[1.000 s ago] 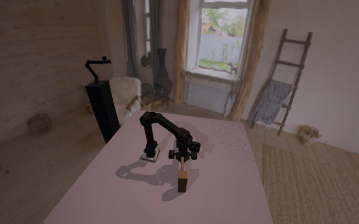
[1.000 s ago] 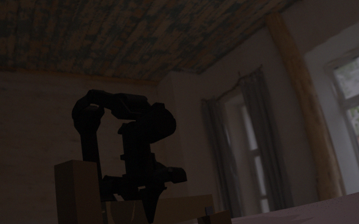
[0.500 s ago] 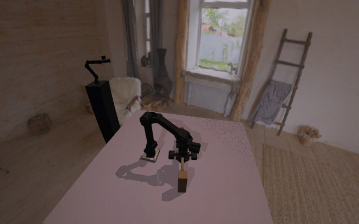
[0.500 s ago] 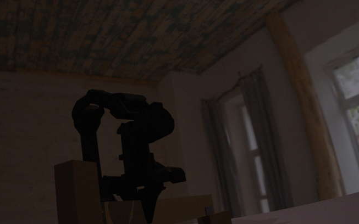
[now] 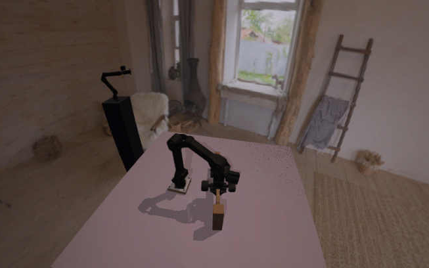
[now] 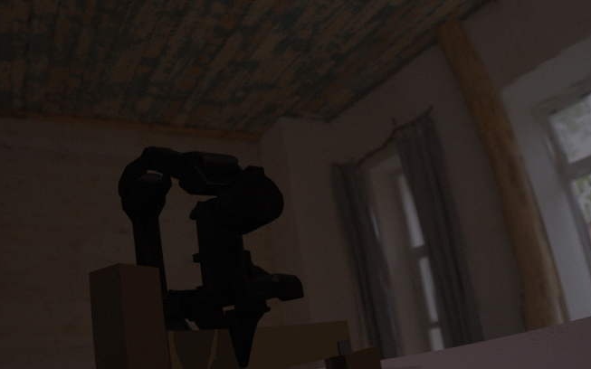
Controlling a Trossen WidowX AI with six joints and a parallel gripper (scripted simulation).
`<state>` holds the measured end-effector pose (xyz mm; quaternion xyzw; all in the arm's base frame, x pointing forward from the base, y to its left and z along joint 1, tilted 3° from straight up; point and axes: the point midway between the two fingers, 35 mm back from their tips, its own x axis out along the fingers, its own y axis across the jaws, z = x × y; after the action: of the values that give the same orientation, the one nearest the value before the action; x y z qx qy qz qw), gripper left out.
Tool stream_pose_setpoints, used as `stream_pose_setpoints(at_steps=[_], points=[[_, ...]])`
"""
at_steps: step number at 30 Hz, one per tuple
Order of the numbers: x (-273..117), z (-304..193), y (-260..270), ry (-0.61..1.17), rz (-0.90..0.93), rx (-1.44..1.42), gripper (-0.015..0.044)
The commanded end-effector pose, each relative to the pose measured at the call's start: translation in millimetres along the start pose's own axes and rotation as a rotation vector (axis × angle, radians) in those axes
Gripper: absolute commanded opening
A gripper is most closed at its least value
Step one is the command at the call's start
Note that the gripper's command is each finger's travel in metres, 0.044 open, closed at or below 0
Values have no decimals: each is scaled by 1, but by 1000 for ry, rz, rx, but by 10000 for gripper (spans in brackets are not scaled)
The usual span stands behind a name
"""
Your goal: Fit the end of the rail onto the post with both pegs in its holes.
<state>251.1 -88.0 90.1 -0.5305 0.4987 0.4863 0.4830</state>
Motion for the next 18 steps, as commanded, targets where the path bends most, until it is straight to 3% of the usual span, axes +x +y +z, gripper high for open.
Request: stream_pose_setpoints(at_steps=[1,18], points=[[-2,-2,-1,-1,-6,-3,0],[0,-7,-1,0,-6,-3,0]])
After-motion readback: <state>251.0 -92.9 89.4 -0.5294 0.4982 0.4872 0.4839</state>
